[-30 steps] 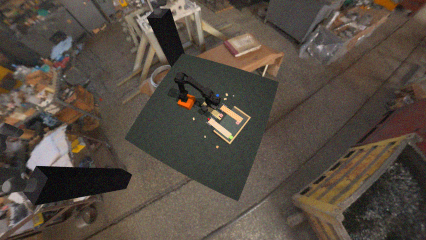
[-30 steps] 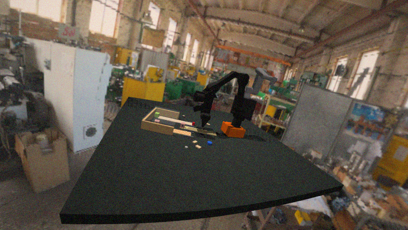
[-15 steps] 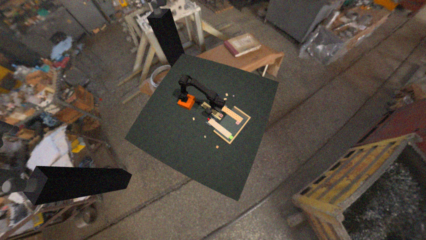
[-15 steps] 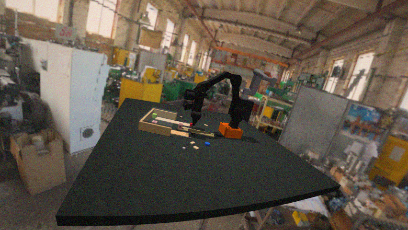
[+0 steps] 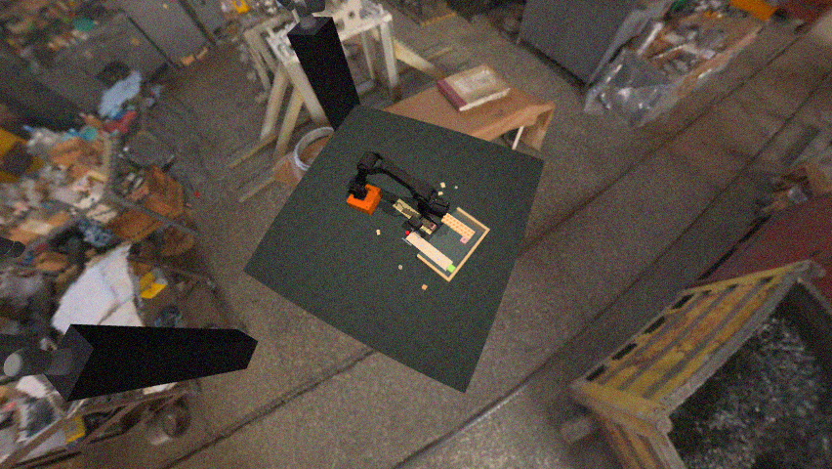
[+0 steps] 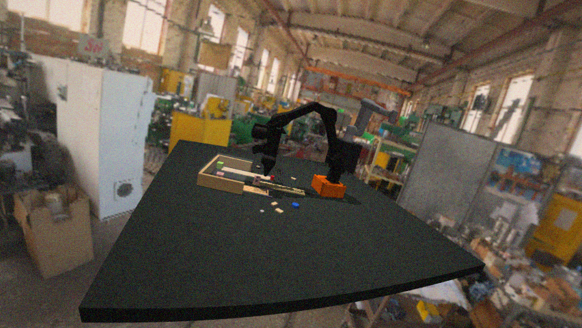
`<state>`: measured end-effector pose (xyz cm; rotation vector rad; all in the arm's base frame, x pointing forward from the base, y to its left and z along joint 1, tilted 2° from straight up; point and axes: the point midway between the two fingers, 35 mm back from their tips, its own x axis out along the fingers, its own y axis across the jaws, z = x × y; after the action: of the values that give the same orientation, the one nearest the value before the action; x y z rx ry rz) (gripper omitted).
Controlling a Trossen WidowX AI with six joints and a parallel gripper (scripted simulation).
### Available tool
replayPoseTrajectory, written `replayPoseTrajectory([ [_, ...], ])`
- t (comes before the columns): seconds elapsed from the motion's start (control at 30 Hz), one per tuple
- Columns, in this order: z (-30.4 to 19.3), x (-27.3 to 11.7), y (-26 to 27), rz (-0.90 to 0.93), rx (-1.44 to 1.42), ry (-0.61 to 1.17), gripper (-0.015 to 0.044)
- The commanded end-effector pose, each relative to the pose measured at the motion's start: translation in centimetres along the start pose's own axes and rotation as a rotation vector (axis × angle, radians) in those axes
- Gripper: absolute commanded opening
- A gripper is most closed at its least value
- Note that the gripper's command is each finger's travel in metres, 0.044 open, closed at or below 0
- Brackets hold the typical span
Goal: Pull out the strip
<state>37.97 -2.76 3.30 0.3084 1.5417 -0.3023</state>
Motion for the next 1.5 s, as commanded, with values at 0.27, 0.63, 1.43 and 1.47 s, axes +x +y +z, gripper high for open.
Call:
replayPoseTrajectory([
  [0.27,3.6,-0.2,-0.1,-0.003,-0.003,-0.004,0.0414],
  [0.63,3.6,1.4,0.0,-0.003,-0.003,-0.004,0.0250],
  [1.43,3.5,5.2,-0.1,-0.003,-0.003,-0.003,0.0250],
  [1.47,3.5,5.2,-0.1,-0.003,-0.003,-0.003,0.0250],
])
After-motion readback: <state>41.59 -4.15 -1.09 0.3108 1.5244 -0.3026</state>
